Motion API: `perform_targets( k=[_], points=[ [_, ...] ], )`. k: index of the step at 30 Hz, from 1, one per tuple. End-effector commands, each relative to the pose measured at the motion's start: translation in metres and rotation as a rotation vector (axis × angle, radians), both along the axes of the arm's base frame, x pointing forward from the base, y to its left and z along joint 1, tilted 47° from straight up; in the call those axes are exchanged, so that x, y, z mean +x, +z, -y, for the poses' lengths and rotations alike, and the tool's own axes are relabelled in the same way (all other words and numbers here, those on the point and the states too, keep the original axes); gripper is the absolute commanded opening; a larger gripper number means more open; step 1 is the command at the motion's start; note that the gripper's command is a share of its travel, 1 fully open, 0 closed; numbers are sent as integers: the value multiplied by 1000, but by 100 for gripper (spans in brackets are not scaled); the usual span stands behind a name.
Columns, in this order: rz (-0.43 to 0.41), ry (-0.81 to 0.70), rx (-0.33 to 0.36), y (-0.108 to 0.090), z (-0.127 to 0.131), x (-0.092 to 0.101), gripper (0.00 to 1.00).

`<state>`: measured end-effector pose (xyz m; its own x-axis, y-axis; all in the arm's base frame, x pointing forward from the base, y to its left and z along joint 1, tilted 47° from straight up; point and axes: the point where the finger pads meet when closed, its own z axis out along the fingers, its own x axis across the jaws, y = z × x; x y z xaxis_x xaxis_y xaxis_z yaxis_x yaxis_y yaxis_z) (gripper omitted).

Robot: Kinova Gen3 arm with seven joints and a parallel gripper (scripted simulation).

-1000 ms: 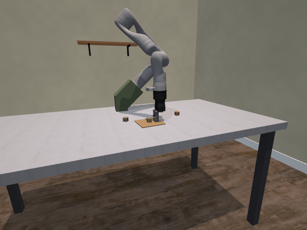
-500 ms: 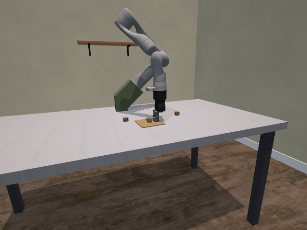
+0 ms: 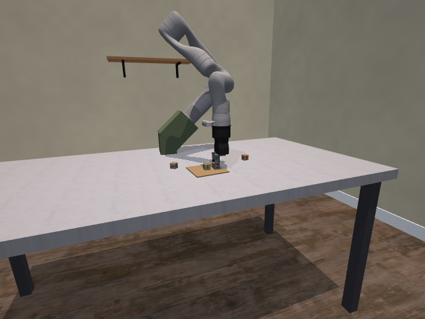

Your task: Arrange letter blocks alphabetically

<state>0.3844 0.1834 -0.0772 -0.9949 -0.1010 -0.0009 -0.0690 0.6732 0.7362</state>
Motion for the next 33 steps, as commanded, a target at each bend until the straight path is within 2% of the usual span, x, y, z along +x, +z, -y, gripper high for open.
perform_targets(
  k=[1,9,10,12,13,15,16,18,19,23,24,33],
  points=[
    [1,-1,-1,0,1,1,49],
    [1,-1,-1,0,1,1,49],
    [1,-1,-1,0,1,1,55],
    [1,-1,-1,0,1,1,55],
    [1,-1,-1,0,1,1,61],
    [1,-1,-1,0,1,1,61],
    [1,-1,-1,0,1,1,67],
    [1,-1,-1,0,1,1,67],
    [1,-1,-1,0,1,1,73],
    [1,-1,-1,0,1,1,73],
    [1,-1,-1,0,1,1,79],
    [1,-1,-1,0,1,1,79]
  ],
)
